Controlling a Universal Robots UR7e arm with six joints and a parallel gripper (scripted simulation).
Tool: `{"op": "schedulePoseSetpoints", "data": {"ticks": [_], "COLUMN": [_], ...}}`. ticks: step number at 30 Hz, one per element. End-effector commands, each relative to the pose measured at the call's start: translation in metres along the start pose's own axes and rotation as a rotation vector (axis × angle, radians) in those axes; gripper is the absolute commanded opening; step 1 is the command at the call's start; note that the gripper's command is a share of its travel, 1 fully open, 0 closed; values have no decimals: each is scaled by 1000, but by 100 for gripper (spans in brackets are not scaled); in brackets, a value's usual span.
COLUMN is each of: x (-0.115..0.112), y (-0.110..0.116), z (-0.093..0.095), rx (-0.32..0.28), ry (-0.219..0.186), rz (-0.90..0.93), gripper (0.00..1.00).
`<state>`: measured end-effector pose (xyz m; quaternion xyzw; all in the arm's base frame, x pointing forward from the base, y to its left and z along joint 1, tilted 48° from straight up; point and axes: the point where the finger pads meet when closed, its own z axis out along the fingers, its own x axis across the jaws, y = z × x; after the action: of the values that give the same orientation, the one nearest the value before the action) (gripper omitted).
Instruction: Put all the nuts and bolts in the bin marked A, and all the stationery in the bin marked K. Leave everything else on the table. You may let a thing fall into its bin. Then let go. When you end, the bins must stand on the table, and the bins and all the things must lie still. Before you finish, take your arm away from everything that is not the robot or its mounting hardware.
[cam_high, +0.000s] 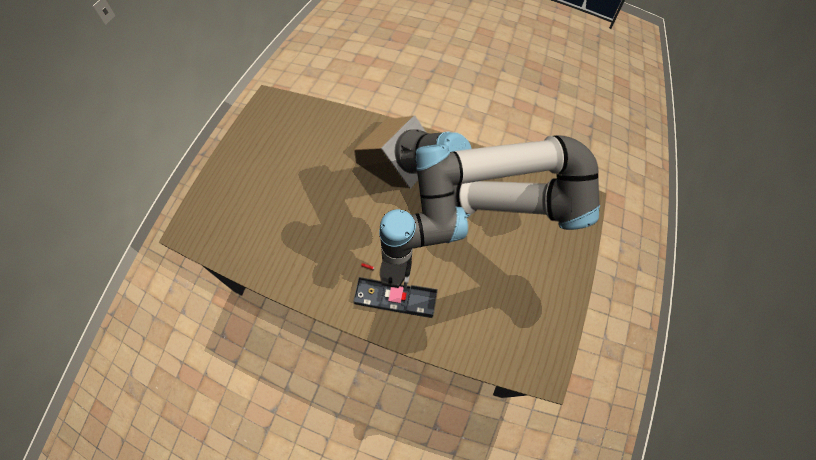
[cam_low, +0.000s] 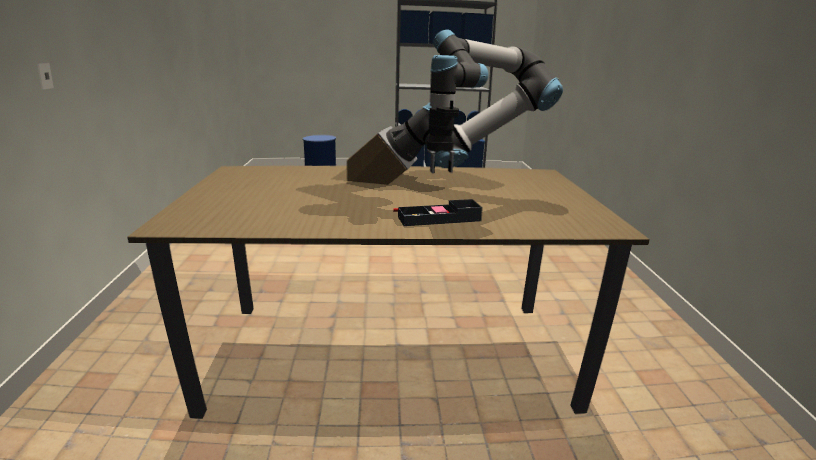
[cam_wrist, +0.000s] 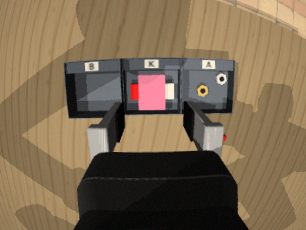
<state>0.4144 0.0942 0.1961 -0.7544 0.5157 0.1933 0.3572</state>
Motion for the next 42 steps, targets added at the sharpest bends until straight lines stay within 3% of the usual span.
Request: {"op": "schedulePoseSetpoints", "data": {"ticks": [1,10,42], "x": [0,0,0], "y": [1,1,1], "z": [-26,-52,-52], "rx": [-1,-1,-1], "ry": [-3,-3,-3], "rz": [-1,-1,-1], "gripper": [100,100,100]}}
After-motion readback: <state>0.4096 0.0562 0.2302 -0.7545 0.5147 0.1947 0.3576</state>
